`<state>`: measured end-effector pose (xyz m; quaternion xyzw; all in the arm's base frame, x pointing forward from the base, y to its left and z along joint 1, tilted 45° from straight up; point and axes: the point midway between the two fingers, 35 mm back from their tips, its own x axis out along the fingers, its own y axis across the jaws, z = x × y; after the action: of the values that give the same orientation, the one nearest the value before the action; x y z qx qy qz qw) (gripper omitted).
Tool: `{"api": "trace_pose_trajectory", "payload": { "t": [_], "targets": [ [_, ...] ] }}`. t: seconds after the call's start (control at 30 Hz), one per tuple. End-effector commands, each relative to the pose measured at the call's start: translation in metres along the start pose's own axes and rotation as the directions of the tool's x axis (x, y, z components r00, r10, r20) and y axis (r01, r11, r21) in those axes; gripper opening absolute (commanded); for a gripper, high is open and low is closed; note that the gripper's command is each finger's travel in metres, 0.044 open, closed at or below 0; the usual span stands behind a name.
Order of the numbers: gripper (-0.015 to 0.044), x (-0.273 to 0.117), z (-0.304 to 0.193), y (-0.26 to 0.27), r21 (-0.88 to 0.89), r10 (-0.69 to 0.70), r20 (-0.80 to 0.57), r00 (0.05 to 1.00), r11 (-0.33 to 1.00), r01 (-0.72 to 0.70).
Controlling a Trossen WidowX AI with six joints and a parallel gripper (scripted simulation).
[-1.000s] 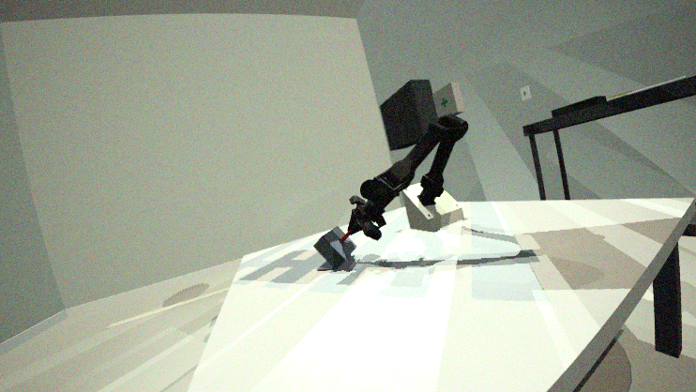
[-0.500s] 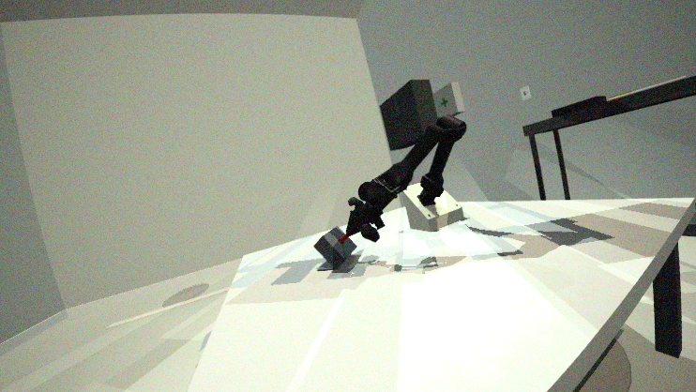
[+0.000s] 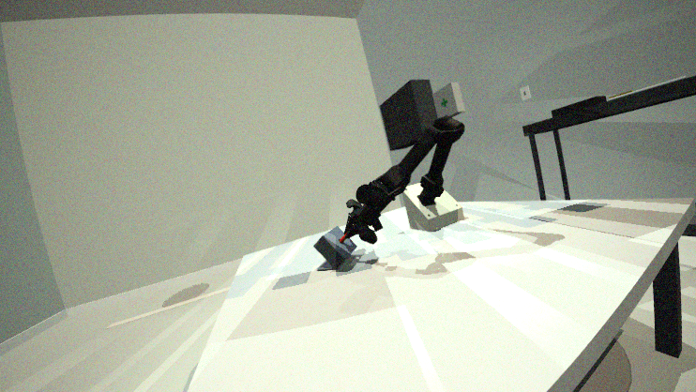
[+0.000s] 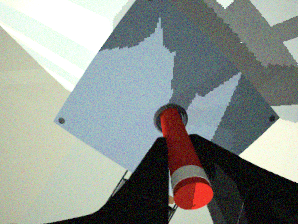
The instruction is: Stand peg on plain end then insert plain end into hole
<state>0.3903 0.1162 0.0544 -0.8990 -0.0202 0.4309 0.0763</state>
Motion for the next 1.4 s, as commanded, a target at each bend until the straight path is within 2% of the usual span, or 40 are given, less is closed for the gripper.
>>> {"api": "trace_pose_trajectory", "payload": {
  "t": [0.0,0.87,1.37],
  "targets": [
    [0.0000,0.0032,-0.0008,-0.0009,-0.002,-0.005,-0.001,1.000,1.000,0.005],
    [0.0000,0.0100,-0.0001,-0.0001,0.000,0.000,0.000,1.000,1.000,0.000],
    [0.0394,0.0088,-0.0002,-0.0002,0.000,0.000,0.000,1.000,1.000,0.000]
  ]
}}
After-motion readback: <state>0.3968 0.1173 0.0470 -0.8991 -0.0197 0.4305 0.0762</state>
